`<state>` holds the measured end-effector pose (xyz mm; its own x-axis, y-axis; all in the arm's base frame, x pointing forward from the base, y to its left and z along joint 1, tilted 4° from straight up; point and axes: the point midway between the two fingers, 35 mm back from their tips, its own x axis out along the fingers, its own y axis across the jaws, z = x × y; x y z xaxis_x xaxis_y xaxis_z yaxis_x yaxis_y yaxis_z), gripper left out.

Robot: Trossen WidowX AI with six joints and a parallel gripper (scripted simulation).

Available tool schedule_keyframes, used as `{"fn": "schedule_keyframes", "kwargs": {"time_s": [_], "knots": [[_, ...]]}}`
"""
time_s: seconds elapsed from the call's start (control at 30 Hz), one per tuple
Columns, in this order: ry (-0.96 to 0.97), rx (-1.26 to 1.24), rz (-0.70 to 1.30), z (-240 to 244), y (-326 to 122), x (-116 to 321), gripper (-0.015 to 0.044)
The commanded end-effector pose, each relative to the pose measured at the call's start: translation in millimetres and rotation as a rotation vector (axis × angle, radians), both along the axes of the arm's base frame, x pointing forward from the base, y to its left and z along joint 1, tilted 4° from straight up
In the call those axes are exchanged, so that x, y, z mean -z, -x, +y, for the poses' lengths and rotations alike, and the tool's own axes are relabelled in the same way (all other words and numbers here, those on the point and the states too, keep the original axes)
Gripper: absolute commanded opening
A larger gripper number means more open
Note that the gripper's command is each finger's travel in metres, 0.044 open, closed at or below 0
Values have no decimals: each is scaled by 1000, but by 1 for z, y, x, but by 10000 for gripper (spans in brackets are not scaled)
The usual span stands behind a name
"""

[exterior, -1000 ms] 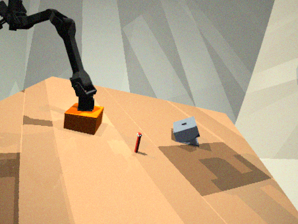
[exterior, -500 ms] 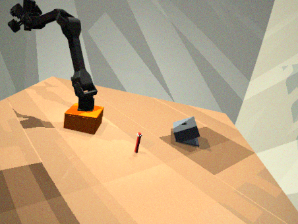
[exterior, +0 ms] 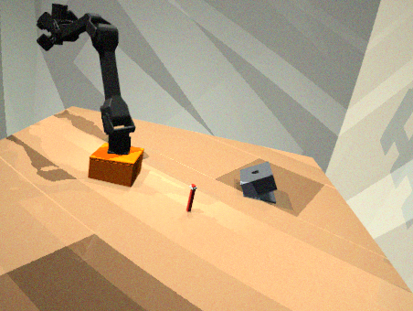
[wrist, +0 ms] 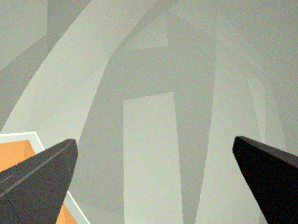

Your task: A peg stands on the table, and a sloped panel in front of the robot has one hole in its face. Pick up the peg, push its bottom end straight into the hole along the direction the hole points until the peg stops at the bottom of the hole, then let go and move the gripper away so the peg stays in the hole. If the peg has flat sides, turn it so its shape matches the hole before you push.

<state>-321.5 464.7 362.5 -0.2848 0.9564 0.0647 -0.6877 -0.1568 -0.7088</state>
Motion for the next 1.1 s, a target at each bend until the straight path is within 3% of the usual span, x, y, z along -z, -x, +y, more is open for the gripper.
{"fn": "schedule_keyframes", "kwargs": {"time_s": [0.0, 0.37, 0.63, 1.07], "knots": [[17, 36, -41, 12, -19, 8, 440], [46, 146, -121, 45, -85, 19, 440], [43, 196, -76, 53, -126, 11, 440], [113, 332, -224, 74, -209, 33, 440]]}}
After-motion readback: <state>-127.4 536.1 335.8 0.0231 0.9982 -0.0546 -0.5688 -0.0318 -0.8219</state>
